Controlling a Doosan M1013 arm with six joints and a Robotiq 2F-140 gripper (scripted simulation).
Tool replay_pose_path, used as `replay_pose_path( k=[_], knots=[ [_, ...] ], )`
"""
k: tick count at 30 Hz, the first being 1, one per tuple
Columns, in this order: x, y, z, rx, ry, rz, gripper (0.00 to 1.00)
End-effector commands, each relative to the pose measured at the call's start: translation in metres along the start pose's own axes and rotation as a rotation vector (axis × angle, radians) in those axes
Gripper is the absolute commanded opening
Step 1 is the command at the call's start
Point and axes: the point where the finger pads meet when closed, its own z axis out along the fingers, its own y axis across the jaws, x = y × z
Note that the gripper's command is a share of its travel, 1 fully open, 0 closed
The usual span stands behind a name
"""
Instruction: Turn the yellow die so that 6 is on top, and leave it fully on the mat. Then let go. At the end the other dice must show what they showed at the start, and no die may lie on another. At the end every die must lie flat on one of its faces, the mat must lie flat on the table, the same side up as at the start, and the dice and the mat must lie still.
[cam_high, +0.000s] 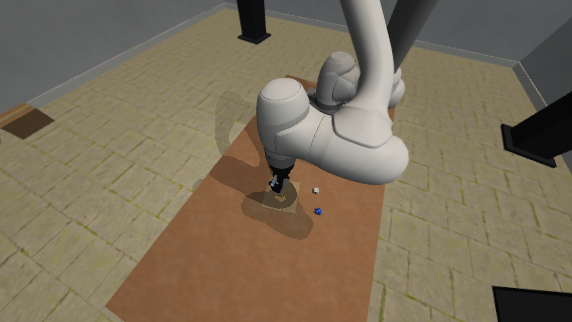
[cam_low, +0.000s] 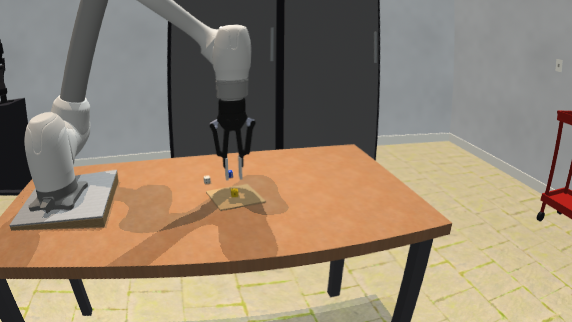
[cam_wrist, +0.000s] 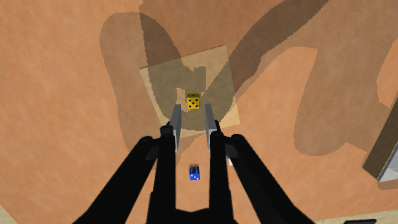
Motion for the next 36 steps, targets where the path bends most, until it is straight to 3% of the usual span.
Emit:
replay_pose_path(
  k=[1,14,20,22,25,31,36],
  knots=[
    [0.000,0.000,-0.014,0.000,0.000,0.000,0.21],
    [0.000,0.001,-0.026,-0.004,0.015,0.000,0.21],
    [-0.003,0.003,-0.024,-0.013,0.185,0.000,0.21],
    [-0.003,0.003,-0.024,-0.013,0.185,0.000,0.21],
    [-0.004,0.000,-0.025,-0.001,0.257,0.000,0.21],
    [-0.009,0.001,-0.024,-0.003,0.277,0.000,0.21],
    [-0.011,0.003,-0.021,-0.014,0.413,-0.001,0.21]
  ],
)
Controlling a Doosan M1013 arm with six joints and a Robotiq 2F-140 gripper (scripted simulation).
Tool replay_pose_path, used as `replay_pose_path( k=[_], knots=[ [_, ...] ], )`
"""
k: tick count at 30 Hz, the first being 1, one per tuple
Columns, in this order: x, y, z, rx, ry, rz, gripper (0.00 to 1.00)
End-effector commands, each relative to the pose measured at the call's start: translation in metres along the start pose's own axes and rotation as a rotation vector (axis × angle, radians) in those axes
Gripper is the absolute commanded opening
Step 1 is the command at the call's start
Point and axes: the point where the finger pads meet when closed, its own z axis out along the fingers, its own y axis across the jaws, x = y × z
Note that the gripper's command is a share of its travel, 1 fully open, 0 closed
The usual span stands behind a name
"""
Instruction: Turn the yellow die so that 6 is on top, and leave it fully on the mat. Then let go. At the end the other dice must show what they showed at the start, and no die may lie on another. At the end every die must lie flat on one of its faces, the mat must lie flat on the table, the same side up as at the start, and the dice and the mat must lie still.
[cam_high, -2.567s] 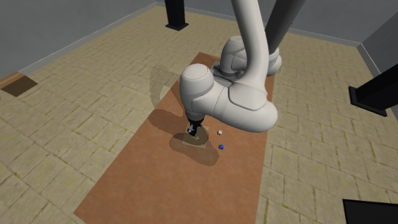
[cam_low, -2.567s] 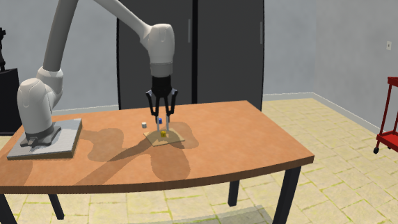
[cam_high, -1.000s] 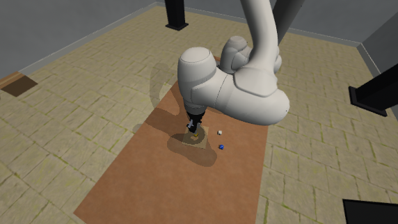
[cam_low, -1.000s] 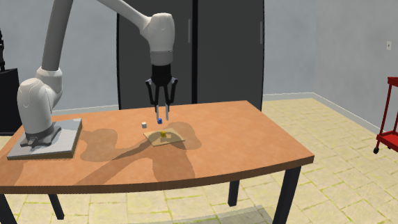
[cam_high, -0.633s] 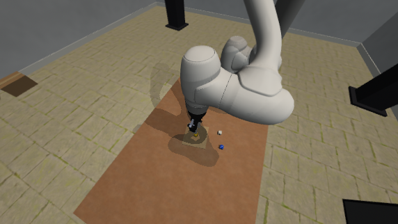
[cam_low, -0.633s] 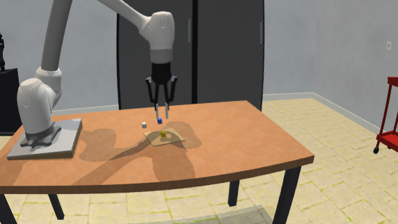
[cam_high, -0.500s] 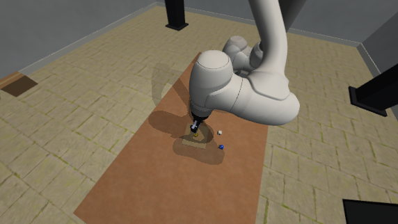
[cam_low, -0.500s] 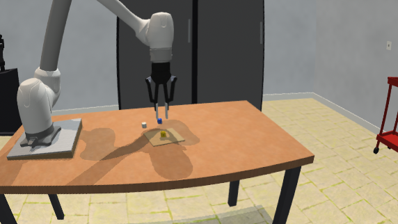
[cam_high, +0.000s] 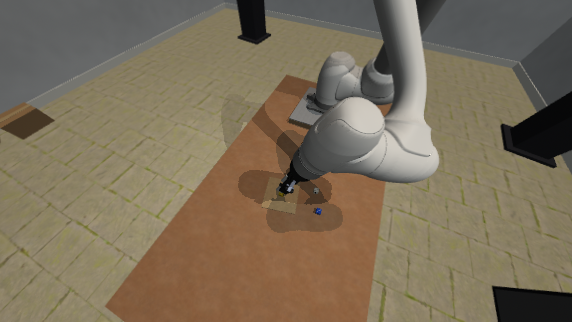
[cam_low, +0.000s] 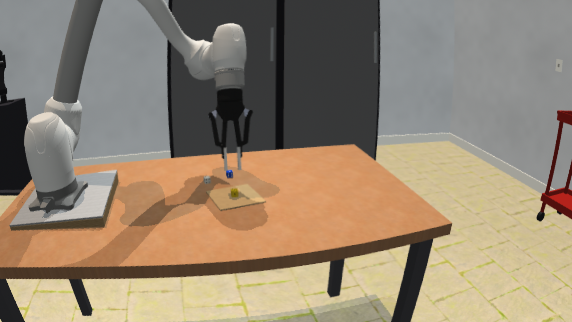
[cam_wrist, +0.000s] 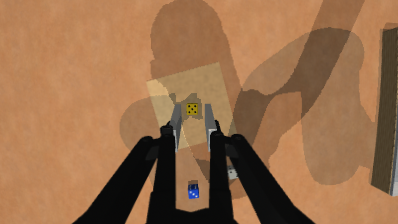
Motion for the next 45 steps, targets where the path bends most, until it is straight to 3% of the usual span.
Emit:
replay_pose_path(
  k=[1,3,6,12,18,20,23,45],
  knots=[
    [-0.002,0.001,0.001,-0.004,0.122,0.002,0.21],
    [-0.002,0.001,0.001,-0.004,0.122,0.002,0.21],
    [-0.003,-0.001,-0.001,0.007,0.195,0.004,0.21],
    [-0.008,-0.001,0.000,0.005,0.215,0.004,0.21],
    [-0.010,0.000,0.002,-0.003,0.385,0.004,0.21],
    [-0.010,0.000,0.002,-0.003,0.385,0.004,0.21],
    [-0.012,-0.001,0.001,0.006,0.458,0.005,0.21],
    [-0.017,-0.002,0.003,0.007,0.461,0.006,0.21]
  ],
)
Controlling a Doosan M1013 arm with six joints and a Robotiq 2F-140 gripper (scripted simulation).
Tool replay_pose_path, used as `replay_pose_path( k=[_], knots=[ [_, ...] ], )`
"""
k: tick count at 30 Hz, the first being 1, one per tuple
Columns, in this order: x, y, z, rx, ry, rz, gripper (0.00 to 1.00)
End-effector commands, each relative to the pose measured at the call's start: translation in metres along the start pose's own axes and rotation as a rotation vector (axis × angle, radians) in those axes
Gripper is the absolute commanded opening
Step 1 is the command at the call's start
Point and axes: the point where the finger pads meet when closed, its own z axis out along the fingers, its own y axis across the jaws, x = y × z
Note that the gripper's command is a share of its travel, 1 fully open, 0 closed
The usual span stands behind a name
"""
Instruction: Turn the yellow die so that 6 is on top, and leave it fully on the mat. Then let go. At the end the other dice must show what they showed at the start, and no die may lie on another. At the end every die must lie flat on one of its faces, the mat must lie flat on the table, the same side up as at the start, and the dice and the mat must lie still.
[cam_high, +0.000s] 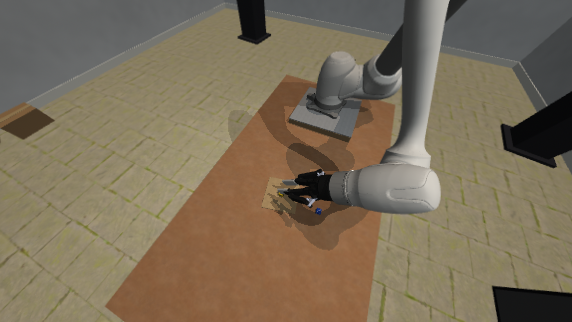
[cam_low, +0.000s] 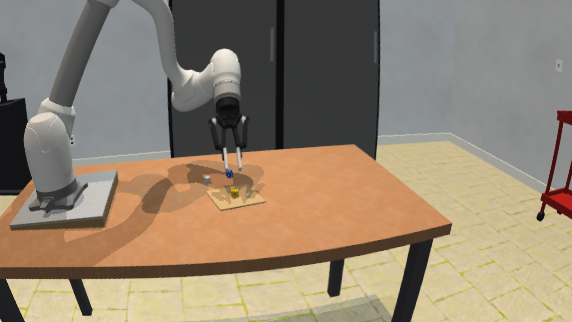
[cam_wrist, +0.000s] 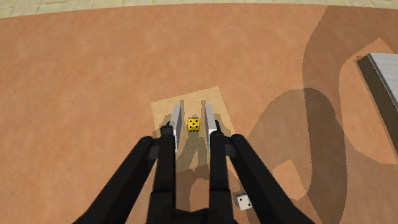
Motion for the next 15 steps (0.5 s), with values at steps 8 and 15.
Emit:
replay_pose_path(
  k=[8,15],
  knots=[
    [-0.0038,0.0000,0.0038,0.000,0.000,0.000,0.21],
    [-0.0093,0.0000,0.0093,0.000,0.000,0.000,0.21]
  ],
)
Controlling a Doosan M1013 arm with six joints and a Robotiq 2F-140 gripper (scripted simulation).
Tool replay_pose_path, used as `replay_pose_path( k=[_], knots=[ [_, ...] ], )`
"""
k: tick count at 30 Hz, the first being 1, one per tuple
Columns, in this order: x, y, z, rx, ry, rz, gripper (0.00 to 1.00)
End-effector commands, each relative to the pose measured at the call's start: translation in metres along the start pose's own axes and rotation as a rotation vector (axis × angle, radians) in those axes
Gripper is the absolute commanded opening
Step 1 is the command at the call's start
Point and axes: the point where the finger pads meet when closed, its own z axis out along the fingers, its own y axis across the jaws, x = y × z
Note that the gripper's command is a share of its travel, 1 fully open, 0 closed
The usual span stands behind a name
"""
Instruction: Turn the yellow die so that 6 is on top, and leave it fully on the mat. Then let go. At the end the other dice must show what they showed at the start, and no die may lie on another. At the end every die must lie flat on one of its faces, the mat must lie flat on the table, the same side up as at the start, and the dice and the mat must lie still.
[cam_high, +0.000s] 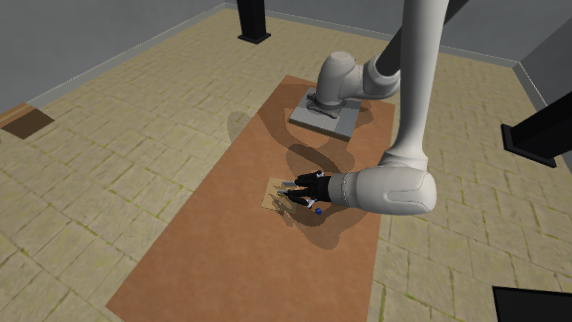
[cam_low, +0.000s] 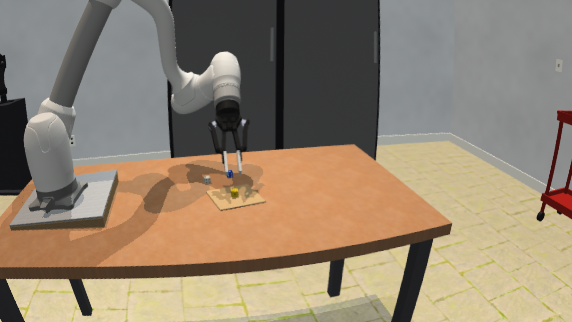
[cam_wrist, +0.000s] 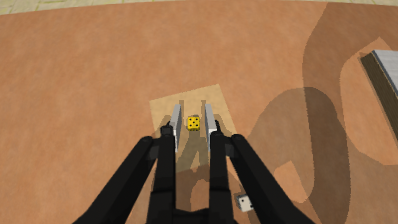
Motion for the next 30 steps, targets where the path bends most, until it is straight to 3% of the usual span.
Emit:
replay_pose_path(
  k=[1,30],
  knots=[
    [-0.003,0.000,0.003,0.000,0.000,0.000,0.21],
    [-0.035,0.000,0.035,0.000,0.000,0.000,0.21]
  ],
)
